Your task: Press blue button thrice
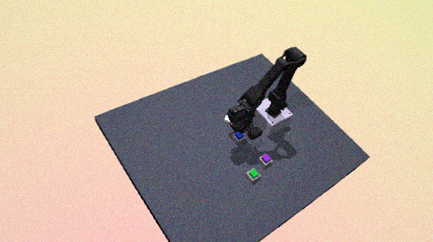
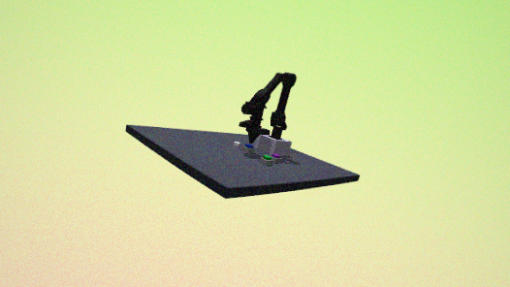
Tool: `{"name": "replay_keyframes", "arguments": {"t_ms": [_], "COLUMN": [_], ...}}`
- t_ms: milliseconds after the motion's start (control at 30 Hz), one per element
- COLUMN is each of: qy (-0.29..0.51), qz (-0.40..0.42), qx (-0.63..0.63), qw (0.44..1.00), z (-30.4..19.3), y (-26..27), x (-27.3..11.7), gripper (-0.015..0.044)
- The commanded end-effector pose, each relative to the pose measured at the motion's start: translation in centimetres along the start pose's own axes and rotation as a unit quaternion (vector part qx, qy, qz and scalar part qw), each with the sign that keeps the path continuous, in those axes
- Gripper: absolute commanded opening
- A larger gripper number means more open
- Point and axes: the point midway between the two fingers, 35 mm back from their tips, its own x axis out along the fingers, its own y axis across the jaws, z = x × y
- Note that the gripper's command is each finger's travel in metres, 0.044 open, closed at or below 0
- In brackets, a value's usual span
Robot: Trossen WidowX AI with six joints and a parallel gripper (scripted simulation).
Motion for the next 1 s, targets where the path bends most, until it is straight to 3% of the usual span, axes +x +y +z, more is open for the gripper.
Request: {"name": "replay_keyframes", "arguments": {"t_ms": [0, 967], "qy": [-0.013, -0.013], "qz": [0.002, 0.002], "qx": [0.003, 0.003], "qw": [1.000, 1.000], "z": [0.5, 0.5], "y": [0.1, 0.1], "x": [-1.7, 1.5], "gripper": [0.0020, 0.0020]}}
